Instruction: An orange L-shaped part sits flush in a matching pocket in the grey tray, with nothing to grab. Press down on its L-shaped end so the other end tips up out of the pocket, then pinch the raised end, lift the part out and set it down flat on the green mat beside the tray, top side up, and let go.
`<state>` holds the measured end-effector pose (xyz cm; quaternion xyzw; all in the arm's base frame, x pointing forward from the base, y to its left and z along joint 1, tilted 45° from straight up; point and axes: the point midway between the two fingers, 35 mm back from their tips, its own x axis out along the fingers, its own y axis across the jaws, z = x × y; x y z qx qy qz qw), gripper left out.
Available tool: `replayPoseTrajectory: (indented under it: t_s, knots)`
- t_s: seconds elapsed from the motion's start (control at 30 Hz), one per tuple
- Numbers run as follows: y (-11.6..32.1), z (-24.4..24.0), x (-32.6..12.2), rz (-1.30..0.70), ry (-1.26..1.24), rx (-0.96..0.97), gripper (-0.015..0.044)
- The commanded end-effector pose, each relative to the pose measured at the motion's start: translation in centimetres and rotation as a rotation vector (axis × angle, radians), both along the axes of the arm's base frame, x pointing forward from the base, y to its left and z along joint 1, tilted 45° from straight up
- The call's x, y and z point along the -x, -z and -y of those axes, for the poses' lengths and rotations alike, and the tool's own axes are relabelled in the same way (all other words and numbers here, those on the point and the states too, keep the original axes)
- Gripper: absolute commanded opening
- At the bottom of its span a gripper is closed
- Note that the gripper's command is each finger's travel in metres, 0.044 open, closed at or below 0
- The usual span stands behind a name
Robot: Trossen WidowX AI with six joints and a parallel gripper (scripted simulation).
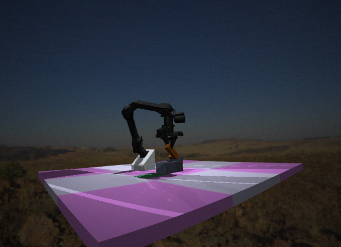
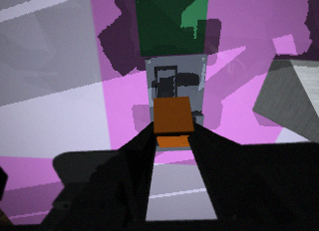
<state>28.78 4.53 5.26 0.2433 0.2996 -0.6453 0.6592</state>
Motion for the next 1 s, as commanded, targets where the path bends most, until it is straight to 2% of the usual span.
replayPoseTrajectory:
  t_s: [0.0, 0.4, 0.97]
  knots:
    - [-0.5, -0.6, 0.0, 0.003, 0.005, -0.003, 0.0000]
    - [-1.1, -0.7, 0.0, 0.003, 0.005, -0.003, 0.0000]
    - [-6.5, 5.2, -0.1, 0.002, 0.005, 0.000, 0.0000]
